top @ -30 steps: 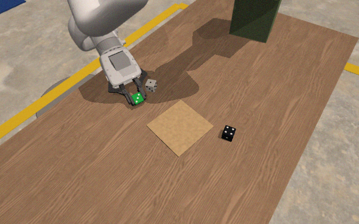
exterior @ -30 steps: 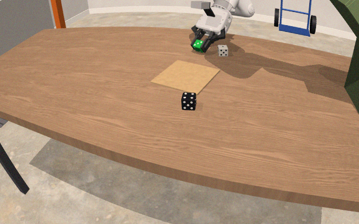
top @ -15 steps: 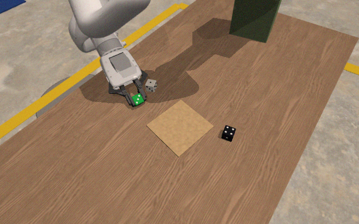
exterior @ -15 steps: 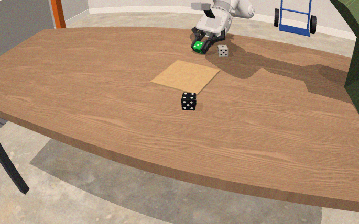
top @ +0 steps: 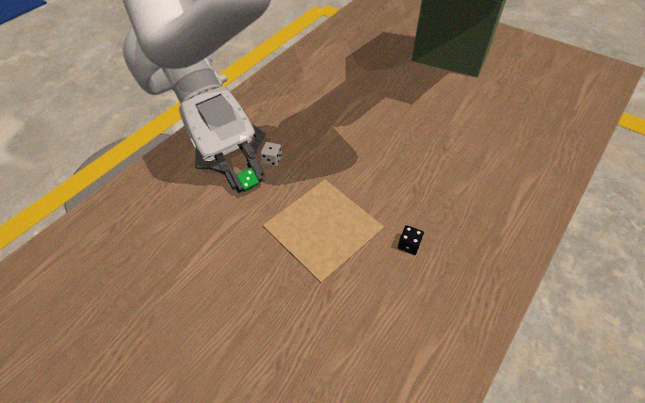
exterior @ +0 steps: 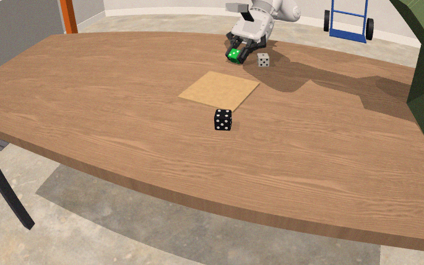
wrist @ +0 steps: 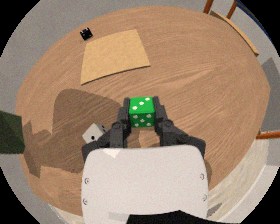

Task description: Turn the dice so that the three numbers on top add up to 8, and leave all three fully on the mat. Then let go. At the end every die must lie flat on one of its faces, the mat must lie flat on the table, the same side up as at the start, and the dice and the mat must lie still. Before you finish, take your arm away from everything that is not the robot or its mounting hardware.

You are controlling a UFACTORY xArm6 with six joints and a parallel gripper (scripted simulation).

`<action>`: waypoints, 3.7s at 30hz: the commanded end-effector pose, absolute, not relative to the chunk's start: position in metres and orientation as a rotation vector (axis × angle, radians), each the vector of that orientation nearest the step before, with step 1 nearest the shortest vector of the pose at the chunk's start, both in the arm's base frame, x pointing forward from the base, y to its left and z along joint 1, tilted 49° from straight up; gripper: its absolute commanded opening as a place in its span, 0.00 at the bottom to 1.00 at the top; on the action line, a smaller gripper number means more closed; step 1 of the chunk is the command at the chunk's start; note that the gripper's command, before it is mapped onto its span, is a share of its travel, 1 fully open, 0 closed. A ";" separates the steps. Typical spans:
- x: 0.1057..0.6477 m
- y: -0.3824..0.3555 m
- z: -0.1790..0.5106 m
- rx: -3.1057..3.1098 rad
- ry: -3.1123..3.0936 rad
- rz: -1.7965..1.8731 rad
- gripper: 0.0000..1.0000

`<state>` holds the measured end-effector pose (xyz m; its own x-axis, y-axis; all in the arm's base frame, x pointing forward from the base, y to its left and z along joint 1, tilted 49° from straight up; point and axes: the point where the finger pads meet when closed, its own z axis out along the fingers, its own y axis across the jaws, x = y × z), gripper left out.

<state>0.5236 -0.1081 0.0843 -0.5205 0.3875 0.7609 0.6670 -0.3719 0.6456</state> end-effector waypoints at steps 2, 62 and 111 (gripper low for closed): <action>0.524 -0.109 0.085 -1.412 -1.626 -1.996 0.27; 0.524 -0.109 0.085 -1.412 -1.626 -1.996 0.47; 0.487 -0.153 0.097 -1.412 -1.626 -1.996 0.47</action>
